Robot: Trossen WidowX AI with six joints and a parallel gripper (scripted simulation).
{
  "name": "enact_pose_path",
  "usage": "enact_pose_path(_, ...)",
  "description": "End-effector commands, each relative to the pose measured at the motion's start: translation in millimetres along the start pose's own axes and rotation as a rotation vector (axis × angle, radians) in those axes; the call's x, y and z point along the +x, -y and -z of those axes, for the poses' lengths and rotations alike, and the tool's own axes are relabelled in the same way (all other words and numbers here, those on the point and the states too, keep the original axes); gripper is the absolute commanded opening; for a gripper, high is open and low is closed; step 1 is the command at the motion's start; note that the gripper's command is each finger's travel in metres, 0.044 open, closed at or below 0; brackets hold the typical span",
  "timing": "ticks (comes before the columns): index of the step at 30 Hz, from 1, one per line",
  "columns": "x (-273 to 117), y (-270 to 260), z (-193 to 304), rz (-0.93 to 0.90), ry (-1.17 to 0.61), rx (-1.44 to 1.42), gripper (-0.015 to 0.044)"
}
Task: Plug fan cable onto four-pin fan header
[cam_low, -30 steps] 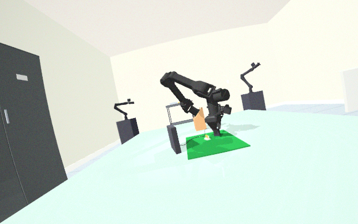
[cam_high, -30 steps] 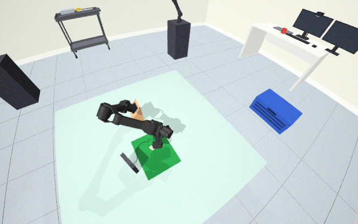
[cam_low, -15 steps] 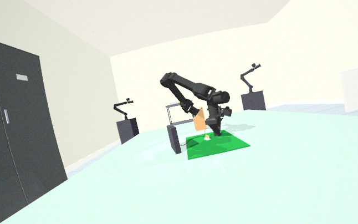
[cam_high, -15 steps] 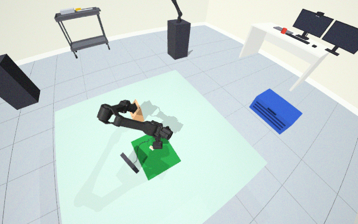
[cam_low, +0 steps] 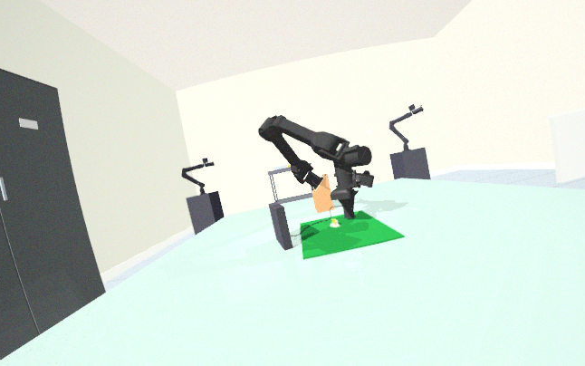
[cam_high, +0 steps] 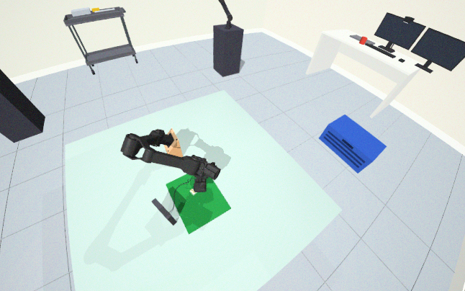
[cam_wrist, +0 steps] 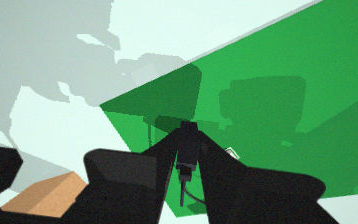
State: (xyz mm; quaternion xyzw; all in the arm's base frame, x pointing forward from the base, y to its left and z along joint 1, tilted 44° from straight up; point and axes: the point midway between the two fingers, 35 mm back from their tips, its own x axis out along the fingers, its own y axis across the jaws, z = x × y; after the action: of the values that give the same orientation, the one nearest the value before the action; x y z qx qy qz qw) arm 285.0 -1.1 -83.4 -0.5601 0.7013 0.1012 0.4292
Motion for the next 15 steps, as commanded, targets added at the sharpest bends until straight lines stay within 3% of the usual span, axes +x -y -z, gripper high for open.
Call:
enact_pose_path(1, -39, 1, -3, 0.015, 0.018, 0.001, 0.0000)
enact_pose_path(7, -40, 2, -2, 0.015, 0.018, 0.024, 0.0000)
enact_pose_path(15, -40, 22, 14, 0.012, 0.021, 0.292, 0.0000)
